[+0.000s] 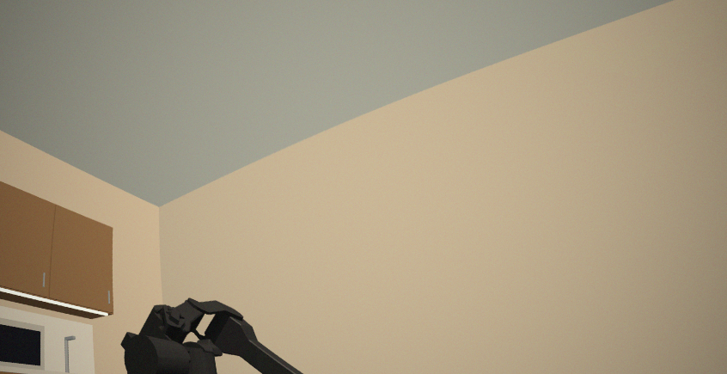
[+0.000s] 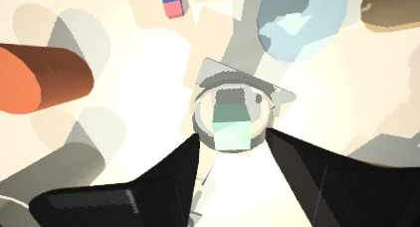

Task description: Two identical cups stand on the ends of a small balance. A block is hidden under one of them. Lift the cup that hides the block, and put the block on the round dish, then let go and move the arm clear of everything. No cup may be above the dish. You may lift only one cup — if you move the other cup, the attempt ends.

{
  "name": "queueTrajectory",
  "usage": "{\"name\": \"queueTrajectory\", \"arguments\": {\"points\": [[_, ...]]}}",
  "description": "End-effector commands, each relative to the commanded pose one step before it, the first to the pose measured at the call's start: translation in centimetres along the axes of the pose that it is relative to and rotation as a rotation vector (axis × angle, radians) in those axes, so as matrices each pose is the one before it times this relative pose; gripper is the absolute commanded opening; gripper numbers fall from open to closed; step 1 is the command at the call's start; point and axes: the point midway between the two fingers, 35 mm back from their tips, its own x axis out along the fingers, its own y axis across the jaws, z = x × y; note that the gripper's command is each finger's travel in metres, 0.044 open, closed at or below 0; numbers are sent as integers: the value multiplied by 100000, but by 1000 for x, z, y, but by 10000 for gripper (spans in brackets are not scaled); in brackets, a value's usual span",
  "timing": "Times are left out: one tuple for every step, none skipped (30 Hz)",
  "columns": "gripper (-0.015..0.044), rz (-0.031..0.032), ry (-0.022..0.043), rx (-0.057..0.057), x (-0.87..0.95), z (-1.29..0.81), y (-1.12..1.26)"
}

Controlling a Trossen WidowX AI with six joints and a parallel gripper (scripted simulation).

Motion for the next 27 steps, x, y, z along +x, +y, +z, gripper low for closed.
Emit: {"name": "queueTrajectory", "arguments": {"points": [[260, -231, -332, -682, 572, -77, -80], [260, 0, -8, 2, 161, 2, -1], [260, -1, -9, 2, 161, 2, -2], [260, -2, -11, 2, 161, 2, -3], [260, -3, -13, 2, 161, 2, -5], [260, -3, -14, 2, 160, 2, -6], [260, -4, -16, 2, 160, 2, -7], [260, -5, -17, 2, 160, 2, -8], [260, -6, -19, 2, 160, 3, -9], [260, -7, -20, 2, 160, 3, -10], [260, -7, -22, 2, 159, 3, -11], [260, -7, -19, 2, 128, 2, -10], [260, -4, -12, 1, 77, 1, -6], [260, -1, -4, 0, 26, 0, -2], [234, 0, 0, 0, 0, 0, 0], [208, 0, 0, 0, 0, 0, 0], [181, 0, 0, 0, 0, 0, 0], [155, 0, 0, 0, 0, 0, 0], [148, 0, 0, 0, 0, 0, 0], [142, 0, 0, 0, 0, 0, 0], [135, 0, 0, 0, 0, 0, 0], [128, 0, 0, 0, 0, 0, 0], [122, 0, 0, 0, 0, 0, 0], [115, 0, 0, 0, 0, 0, 0], [89, 0, 0, 0, 0, 0, 0], [62, 351, -107, 242, -55, -8, 61], [36, 1055, -313, 725, -165, -25, 183]]}}
